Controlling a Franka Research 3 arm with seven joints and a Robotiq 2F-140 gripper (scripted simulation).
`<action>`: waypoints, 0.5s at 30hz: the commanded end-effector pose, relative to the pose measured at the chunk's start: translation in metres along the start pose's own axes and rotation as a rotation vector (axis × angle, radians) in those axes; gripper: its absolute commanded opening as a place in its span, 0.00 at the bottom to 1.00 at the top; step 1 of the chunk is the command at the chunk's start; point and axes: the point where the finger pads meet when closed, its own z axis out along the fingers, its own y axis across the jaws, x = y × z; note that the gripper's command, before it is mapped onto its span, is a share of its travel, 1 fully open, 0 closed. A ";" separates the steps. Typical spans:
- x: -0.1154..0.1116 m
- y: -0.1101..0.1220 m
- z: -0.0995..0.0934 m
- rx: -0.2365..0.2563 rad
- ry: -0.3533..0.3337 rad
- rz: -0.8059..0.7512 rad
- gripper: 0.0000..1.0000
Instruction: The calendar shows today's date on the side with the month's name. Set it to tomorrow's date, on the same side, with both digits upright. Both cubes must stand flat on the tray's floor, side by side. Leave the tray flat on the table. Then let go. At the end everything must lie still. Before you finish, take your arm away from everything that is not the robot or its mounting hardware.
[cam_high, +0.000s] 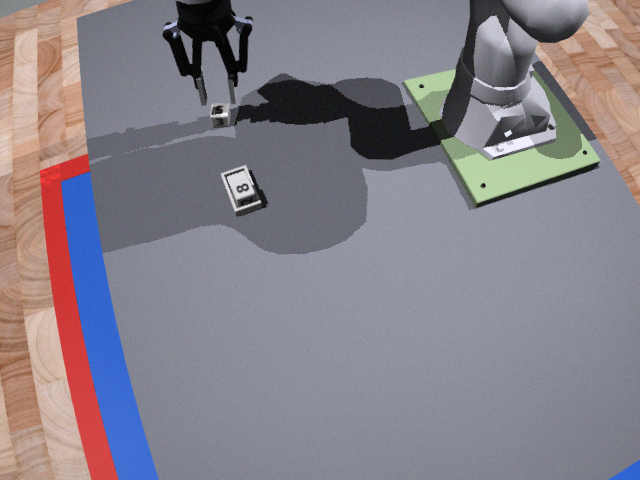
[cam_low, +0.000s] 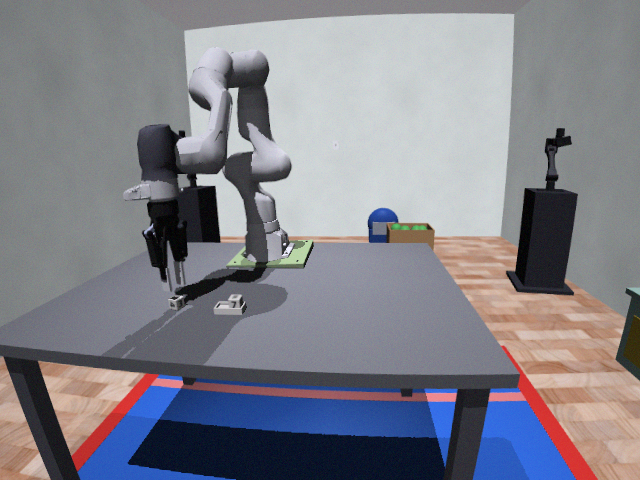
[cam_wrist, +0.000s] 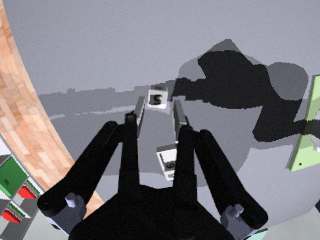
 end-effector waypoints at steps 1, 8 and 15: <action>0.000 -0.002 0.006 0.009 -0.002 0.005 0.28; 0.000 -0.002 0.014 0.009 -0.002 0.005 0.28; 0.000 -0.002 0.017 0.009 -0.002 0.005 0.28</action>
